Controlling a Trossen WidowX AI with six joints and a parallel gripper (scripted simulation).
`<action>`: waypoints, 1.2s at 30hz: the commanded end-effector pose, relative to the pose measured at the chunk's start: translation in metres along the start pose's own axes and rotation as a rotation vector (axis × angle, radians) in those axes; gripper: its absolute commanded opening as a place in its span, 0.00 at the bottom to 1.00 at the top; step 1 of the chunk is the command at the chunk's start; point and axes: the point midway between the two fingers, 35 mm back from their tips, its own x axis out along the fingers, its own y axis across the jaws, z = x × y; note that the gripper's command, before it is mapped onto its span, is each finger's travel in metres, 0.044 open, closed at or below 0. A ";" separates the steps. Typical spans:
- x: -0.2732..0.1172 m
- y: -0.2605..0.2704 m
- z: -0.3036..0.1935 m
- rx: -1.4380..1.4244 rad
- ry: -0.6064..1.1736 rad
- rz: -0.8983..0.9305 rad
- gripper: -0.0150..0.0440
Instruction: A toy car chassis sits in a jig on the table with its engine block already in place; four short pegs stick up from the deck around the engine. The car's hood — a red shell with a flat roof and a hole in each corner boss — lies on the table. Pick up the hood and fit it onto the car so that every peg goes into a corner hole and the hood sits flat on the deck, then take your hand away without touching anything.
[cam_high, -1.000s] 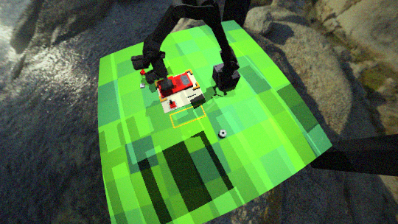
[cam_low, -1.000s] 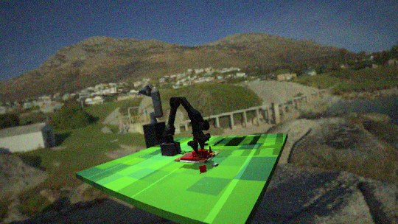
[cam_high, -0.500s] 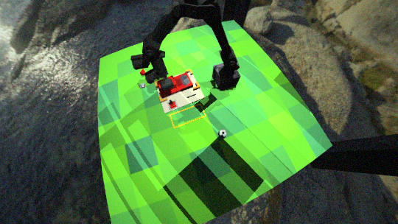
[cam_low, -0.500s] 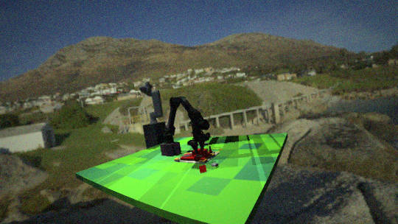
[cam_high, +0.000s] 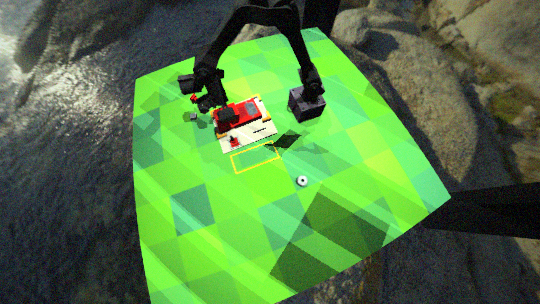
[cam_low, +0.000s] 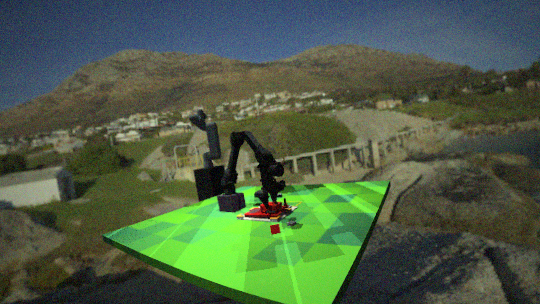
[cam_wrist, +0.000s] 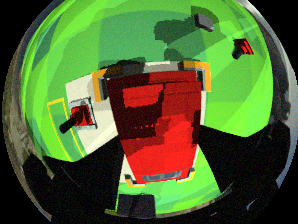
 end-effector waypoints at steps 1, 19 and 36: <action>0.001 0.000 0.000 0.002 -0.001 0.000 0.25; 0.009 0.000 0.000 0.002 -0.001 0.000 0.25; 0.013 0.000 0.000 -0.002 0.000 0.000 0.34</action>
